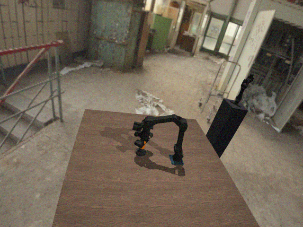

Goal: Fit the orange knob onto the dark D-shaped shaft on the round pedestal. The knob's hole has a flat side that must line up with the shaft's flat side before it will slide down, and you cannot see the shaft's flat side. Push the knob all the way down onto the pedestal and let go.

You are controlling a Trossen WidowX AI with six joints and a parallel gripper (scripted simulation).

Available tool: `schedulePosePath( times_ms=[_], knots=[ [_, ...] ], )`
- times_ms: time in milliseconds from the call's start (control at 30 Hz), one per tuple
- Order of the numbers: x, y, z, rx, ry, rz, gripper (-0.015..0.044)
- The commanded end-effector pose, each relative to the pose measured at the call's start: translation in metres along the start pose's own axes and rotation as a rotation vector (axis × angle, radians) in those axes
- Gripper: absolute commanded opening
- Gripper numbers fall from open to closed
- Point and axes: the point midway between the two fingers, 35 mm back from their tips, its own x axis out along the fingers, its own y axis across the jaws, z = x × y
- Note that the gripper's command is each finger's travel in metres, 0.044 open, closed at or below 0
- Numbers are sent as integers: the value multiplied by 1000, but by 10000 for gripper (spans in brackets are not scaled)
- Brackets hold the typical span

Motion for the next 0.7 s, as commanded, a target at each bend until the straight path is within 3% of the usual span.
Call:
schedulePosePath(
  times_ms=[0, 200, 667],
  knots=[
    [-3, 0, 1, 27, -4, 1, 0],
    [0, 1, 2, 211, -4, 2, 0],
    [2, 1, 1, 211, -4, 2, 0]
  ],
)
